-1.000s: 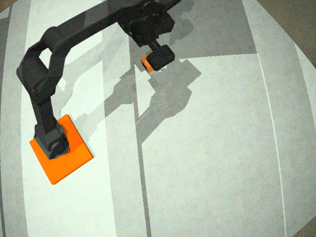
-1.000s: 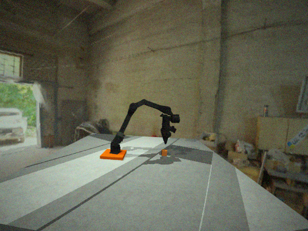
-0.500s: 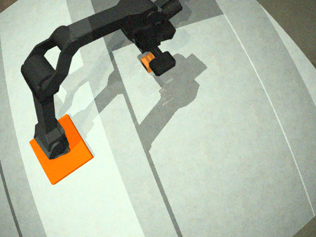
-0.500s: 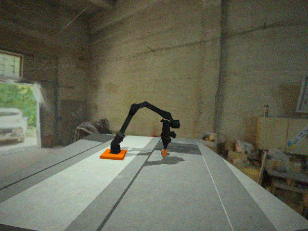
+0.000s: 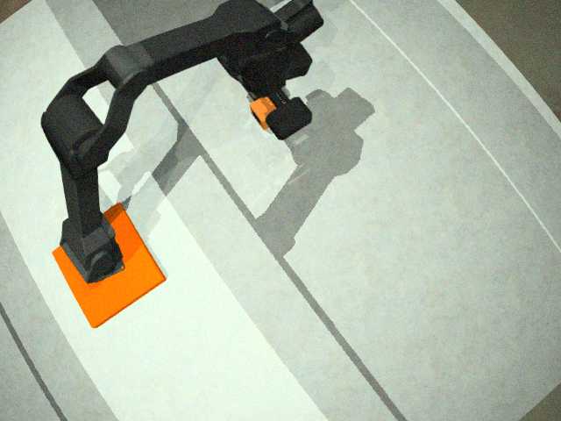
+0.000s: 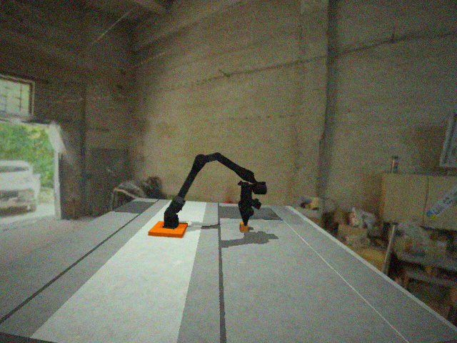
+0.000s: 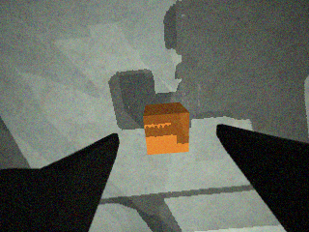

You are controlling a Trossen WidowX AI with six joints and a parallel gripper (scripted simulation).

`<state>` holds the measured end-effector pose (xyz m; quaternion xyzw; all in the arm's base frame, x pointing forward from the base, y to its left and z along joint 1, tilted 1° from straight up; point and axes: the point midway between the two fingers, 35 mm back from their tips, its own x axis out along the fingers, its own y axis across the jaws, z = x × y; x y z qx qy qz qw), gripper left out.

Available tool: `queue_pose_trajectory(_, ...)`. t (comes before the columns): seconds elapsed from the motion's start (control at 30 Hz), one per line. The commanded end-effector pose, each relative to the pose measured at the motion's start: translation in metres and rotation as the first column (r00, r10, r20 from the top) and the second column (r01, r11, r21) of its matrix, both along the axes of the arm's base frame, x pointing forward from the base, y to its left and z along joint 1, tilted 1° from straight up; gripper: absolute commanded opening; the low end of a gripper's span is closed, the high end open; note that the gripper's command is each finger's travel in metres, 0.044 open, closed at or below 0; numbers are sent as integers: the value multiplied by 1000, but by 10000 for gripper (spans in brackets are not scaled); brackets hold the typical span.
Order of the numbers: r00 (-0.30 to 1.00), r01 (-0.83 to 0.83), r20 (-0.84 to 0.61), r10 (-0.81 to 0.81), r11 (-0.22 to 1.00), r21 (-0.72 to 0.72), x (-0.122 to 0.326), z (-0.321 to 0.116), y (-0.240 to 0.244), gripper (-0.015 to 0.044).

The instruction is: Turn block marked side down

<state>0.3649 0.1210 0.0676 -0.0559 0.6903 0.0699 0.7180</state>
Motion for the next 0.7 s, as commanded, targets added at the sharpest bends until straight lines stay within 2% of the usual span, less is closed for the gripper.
queue_pose_trajectory(0.0, 1000, -3, -6, 3, 1000, 2, -1, -9, 1, 440)
queue_pose_trajectory(0.23, 1000, -3, -7, 3, 1000, 2, -1, -18, 1, 440)
queue_pose_trajectory(0.6, 1000, -3, -7, 3, 1000, 2, -1, -18, 1, 151)
queue_pose_trajectory(0.67, 1000, -3, -7, 3, 1000, 2, -1, -18, 1, 138)
